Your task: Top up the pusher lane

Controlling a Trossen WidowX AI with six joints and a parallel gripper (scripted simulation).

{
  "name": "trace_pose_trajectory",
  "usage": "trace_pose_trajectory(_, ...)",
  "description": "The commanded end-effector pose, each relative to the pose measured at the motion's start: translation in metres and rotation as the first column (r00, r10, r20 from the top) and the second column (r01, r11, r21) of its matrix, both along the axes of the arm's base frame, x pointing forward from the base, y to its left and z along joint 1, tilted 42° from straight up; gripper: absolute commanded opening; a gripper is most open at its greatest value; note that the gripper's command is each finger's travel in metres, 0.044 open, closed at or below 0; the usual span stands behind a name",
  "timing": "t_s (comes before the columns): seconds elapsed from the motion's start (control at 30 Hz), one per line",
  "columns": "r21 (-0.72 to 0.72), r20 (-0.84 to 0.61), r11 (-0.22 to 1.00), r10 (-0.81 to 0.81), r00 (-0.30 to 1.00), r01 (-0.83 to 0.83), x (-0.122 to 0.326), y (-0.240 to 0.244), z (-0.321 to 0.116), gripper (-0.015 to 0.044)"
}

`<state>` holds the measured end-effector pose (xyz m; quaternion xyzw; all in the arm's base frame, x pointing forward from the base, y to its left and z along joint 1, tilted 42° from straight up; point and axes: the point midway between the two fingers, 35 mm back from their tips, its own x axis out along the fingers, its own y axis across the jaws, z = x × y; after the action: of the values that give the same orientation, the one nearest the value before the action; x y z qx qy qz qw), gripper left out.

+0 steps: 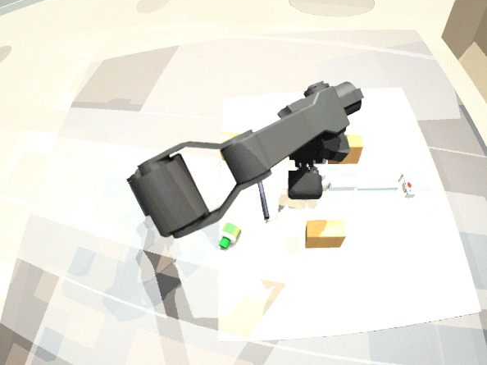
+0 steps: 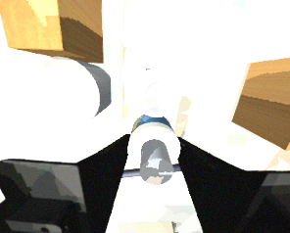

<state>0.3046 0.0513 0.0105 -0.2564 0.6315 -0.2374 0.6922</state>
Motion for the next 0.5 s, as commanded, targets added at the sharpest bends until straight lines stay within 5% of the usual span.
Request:
trace_pose_trajectory(0.0,-0.005,0.013,1.0,0.005,1.0,-0.004,0.0067,0.0001,0.0006,0.0)
trace_pose_trajectory(0.47,-0.005,0.014,1.0,0.005,1.0,-0.004,0.0129,0.0,0.0013,0.0)
